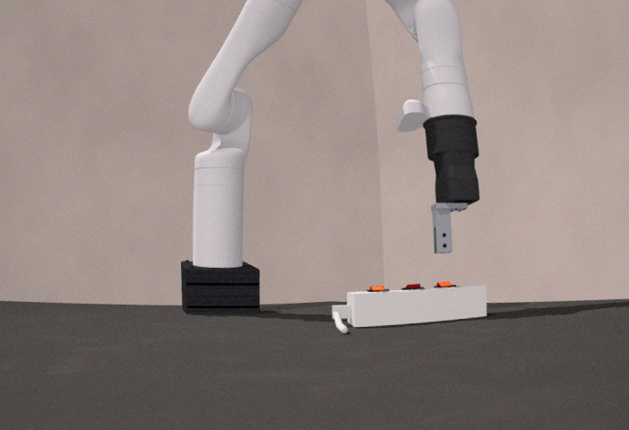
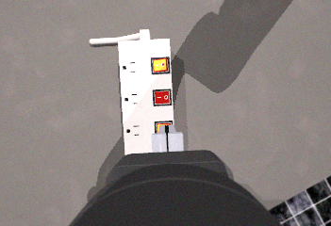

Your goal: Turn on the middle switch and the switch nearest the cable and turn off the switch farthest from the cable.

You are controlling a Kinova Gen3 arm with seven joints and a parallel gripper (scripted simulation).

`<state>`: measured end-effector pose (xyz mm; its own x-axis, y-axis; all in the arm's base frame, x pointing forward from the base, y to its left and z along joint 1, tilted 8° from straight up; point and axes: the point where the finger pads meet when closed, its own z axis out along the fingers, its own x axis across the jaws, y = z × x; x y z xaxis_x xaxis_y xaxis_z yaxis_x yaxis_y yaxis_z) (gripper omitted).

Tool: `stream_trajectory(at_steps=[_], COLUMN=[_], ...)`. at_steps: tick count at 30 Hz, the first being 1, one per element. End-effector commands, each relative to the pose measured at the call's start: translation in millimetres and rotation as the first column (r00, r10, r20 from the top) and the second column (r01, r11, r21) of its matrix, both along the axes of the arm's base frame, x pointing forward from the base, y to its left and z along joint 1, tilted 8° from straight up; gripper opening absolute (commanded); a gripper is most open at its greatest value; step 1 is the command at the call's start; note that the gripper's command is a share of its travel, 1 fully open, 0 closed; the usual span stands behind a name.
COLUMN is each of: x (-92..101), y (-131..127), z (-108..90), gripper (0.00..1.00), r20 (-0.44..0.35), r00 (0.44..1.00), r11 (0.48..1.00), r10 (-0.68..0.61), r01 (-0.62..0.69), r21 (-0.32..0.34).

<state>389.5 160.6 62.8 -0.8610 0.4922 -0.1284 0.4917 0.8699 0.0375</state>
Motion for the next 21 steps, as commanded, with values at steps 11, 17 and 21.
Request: stream_trajectory(at_steps=[11, 17, 21], x=[1.3, 1.9, 2.5], y=[0, 0, 0], z=[-15.6, -20.8, -25.5], gripper=[0.00, 0.00, 0.00], r20=[-0.002, -0.002, -0.002], r00=[1.000, 1.000, 1.000], r11=[1.000, 1.000, 1.000], r10=[0.001, 0.001, 0.001], r01=[-0.001, -0.001, -0.001], r21=[-0.001, -0.001, -0.001])
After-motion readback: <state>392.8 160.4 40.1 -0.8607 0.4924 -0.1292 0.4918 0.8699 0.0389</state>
